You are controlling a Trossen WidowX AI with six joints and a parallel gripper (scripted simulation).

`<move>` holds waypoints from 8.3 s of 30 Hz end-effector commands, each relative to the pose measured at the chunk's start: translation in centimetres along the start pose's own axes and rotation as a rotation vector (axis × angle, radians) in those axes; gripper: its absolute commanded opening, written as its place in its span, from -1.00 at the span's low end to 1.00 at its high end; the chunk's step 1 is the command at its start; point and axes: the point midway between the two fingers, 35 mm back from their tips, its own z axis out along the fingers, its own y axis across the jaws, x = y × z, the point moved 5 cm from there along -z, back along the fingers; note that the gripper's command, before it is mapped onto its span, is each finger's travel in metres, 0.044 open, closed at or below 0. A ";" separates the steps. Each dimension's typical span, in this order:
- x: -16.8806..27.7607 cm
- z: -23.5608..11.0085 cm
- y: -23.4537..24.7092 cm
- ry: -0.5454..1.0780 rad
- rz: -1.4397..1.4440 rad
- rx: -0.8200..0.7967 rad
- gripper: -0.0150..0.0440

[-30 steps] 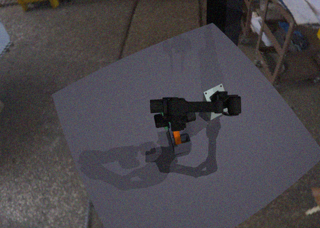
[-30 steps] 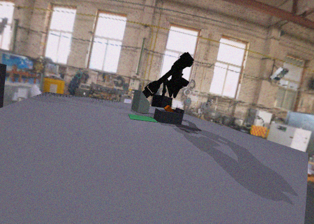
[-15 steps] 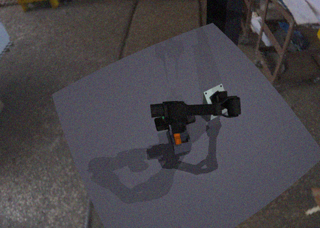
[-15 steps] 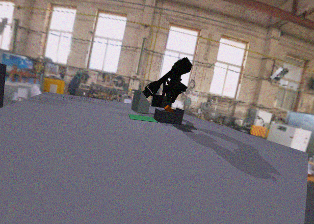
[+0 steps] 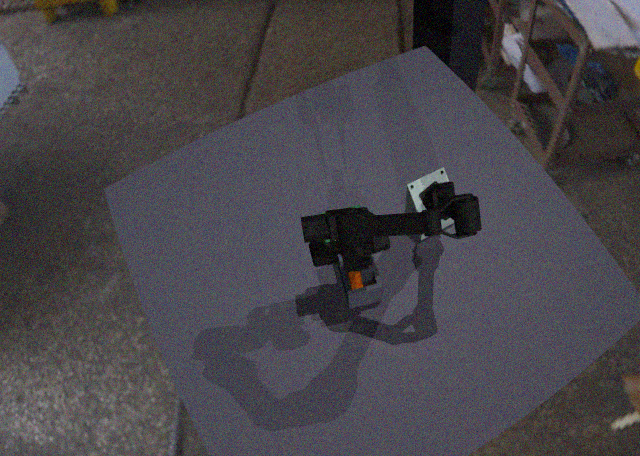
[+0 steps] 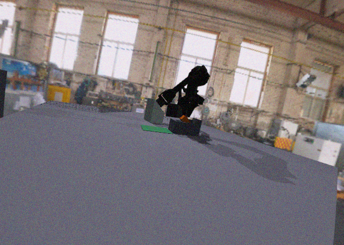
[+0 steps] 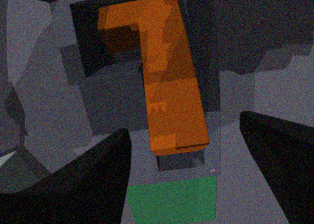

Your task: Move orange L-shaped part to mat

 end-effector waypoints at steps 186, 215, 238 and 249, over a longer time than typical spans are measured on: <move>16.8 0.1 1.8 0.005 0.008 -0.004 -0.49; 16.8 2.4 1.9 0.004 0.008 -0.004 -0.49; 16.9 -5.5 1.7 0.008 0.009 -0.004 0.86; 16.9 -6.0 1.7 0.005 0.015 0.003 0.86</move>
